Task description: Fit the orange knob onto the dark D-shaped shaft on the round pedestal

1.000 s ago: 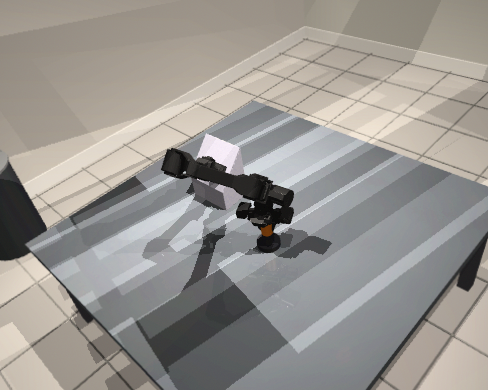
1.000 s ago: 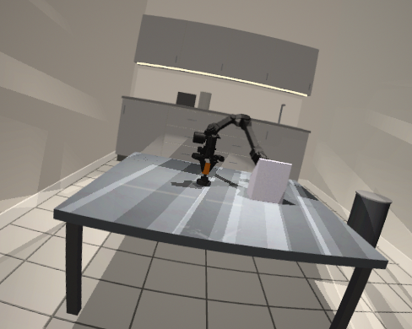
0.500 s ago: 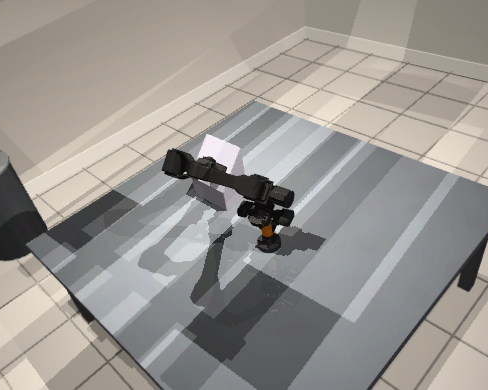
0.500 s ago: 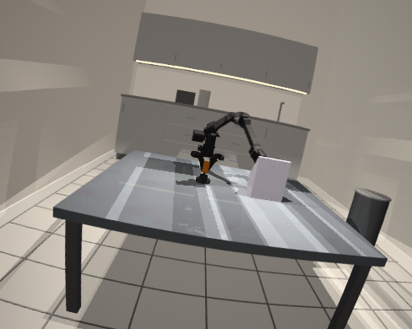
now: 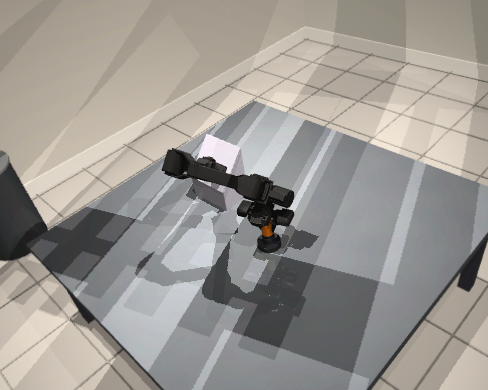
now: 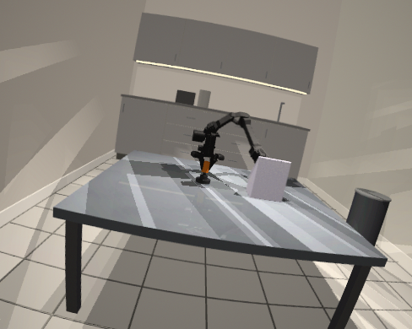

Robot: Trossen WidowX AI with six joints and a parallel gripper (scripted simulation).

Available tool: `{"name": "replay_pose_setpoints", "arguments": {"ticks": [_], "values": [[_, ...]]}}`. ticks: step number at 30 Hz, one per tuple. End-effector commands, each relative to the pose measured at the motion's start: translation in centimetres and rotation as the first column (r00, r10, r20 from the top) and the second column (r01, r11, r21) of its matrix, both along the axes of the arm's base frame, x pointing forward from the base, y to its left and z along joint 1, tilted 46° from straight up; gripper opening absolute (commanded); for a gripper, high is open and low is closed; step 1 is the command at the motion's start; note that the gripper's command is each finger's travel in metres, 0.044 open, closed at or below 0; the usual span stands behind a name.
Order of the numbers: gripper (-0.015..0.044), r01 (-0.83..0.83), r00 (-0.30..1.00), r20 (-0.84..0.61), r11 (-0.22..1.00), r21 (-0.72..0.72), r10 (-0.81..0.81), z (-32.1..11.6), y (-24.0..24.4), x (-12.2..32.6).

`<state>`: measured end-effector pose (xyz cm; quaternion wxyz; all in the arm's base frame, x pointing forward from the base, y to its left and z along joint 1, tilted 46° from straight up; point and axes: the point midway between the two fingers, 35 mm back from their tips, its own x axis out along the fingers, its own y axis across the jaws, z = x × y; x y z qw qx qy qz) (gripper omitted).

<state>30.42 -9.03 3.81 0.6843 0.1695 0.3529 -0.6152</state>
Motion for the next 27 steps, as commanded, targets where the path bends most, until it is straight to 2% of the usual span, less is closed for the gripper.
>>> {"name": "replay_pose_setpoints", "arguments": {"ticks": [1,8,27], "values": [[0.0000,0.008,1.000,0.014,1.000,0.000,-0.008,0.18,0.24,0.15],[0.0000,0.145,0.977,0.157,0.989,0.011,-0.145,-0.03,0.21,0.20],[0.0000,0.145,0.977,0.157,0.989,0.011,-0.145,-0.19,-0.12,0.09]]}}
